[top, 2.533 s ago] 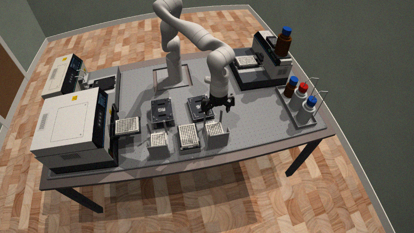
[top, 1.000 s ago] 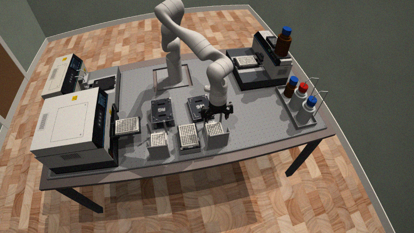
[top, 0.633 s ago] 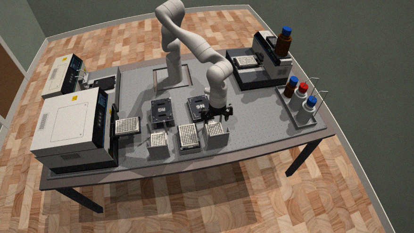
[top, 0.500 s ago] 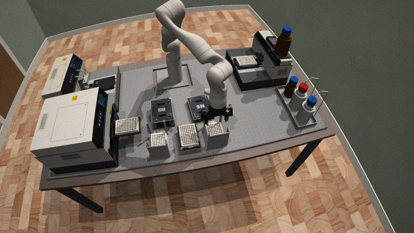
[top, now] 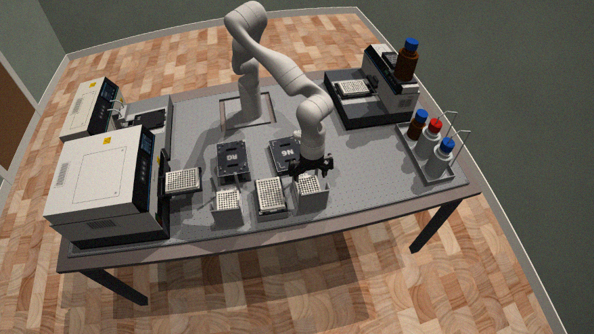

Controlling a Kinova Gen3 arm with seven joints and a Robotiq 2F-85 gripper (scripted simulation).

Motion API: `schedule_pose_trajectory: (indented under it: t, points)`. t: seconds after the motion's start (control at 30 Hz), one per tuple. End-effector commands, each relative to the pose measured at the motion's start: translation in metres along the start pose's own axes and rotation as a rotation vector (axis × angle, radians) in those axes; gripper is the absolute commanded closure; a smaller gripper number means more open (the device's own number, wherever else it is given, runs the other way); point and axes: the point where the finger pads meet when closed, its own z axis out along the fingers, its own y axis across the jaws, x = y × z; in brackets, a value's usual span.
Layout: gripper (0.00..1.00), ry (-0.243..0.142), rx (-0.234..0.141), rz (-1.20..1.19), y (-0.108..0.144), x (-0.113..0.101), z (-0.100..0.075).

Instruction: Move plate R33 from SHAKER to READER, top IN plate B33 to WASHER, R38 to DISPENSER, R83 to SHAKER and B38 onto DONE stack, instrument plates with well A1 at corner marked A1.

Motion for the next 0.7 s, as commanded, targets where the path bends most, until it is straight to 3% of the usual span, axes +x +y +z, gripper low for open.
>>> schedule_pose_trajectory:
  t: [0.0,0.67]
  points:
    - [0.0,-0.001,0.007,-0.001,-0.002,0.001,0.007]
    - [0.0,-0.001,0.007,-0.004,-0.002,0.001,0.028]
